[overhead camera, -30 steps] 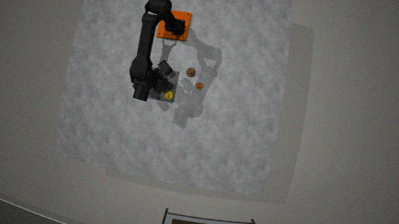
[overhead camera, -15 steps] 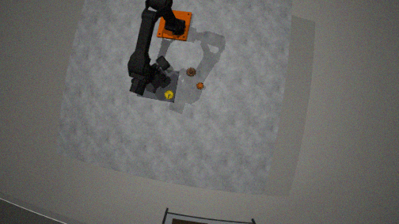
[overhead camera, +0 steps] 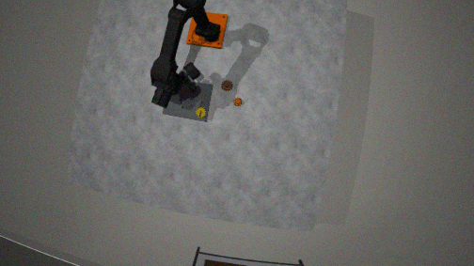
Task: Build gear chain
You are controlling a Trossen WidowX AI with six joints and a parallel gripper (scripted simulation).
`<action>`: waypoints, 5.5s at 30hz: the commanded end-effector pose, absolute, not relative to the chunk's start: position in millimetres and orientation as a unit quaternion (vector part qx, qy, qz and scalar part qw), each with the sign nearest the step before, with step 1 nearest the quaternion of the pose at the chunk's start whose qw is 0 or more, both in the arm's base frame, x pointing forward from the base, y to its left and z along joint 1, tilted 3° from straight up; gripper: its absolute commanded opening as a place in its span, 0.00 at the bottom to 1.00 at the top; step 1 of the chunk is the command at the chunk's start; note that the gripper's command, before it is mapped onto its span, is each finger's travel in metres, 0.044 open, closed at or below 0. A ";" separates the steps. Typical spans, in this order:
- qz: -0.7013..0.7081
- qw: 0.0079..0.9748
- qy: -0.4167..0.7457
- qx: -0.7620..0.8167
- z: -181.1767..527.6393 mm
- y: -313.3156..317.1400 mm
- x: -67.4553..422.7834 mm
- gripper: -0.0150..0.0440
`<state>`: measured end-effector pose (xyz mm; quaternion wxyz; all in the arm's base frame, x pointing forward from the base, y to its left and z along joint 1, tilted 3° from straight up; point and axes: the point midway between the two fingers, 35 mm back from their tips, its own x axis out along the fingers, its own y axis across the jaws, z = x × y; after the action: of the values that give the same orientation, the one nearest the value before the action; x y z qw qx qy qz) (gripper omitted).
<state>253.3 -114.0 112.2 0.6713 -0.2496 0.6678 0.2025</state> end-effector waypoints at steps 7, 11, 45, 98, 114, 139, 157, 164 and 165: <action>0.204 0.671 0.667 -0.251 112.9 -114.2 252.4 0.25; 0.204 0.671 0.667 -0.251 112.9 -114.2 252.4 0.25; 0.204 0.671 0.667 -0.251 74.7 -116.3 253.7 0.25; 0.172 0.682 0.676 -0.219 62.8 -117.1 253.0 0.25; 0.184 0.678 0.673 -0.232 61.3 -116.8 253.9 0.25; 0.200 0.674 0.667 -0.245 101.5 -106.1 256.1 0.58; 0.096 0.704 0.692 -0.128 91.9 76.2 243.3 1.00; 0.096 0.704 0.692 -0.128 90.2 75.8 243.1 1.00; 0.096 0.704 0.692 -0.128 85.7 75.3 242.7 1.00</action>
<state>246.2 73.9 92.5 0.7058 -0.1328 0.6886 0.1004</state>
